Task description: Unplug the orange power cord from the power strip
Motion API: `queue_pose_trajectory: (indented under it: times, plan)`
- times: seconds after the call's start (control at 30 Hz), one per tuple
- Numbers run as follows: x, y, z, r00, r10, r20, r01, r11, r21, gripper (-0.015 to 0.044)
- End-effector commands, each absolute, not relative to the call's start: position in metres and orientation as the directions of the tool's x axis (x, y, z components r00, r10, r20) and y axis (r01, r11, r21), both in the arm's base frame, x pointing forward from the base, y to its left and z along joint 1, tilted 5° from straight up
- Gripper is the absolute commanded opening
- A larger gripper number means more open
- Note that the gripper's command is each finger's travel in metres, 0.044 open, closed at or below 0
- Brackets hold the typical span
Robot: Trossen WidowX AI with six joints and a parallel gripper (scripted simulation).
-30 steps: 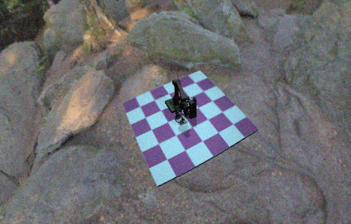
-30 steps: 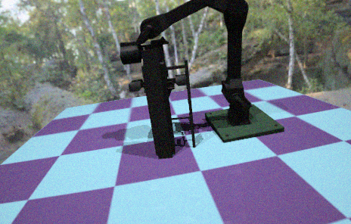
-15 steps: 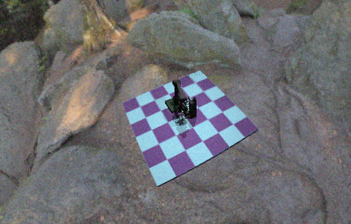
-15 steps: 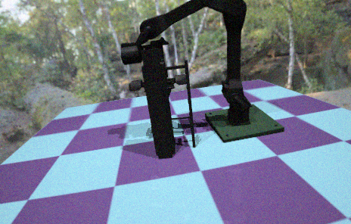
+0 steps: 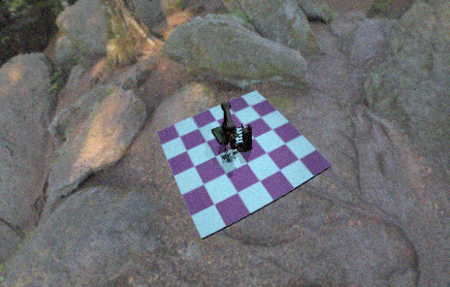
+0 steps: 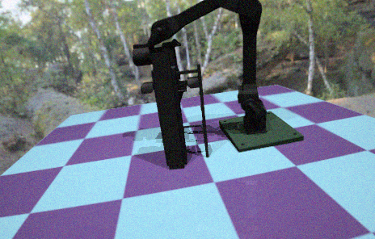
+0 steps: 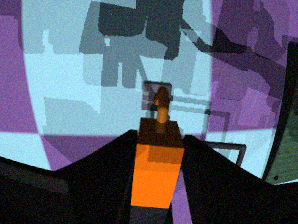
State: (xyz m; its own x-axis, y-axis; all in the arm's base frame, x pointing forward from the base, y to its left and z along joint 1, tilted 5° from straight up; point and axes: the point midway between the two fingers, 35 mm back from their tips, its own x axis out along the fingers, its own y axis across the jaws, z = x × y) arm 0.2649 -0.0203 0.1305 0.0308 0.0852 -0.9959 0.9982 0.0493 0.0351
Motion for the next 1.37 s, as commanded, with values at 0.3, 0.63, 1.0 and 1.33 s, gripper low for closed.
queue_pose_trajectory:
  times: [0.3, 0.63, 1.0, 1.33]
  plan:
    - [0.266, -0.032, 0.132, 0.032, 0.081, -0.996, 0.998, 0.045, 0.035, 0.042]
    - [0.267, -0.081, 0.138, 0.032, 0.077, -0.997, 0.998, 0.045, 0.035, 0.044]
    - [0.267, -0.081, 0.138, 0.032, 0.077, -0.997, 0.998, 0.045, 0.035, 0.044]
    - [0.267, -0.081, 0.138, 0.032, 0.077, -0.997, 0.998, 0.045, 0.035, 0.044]
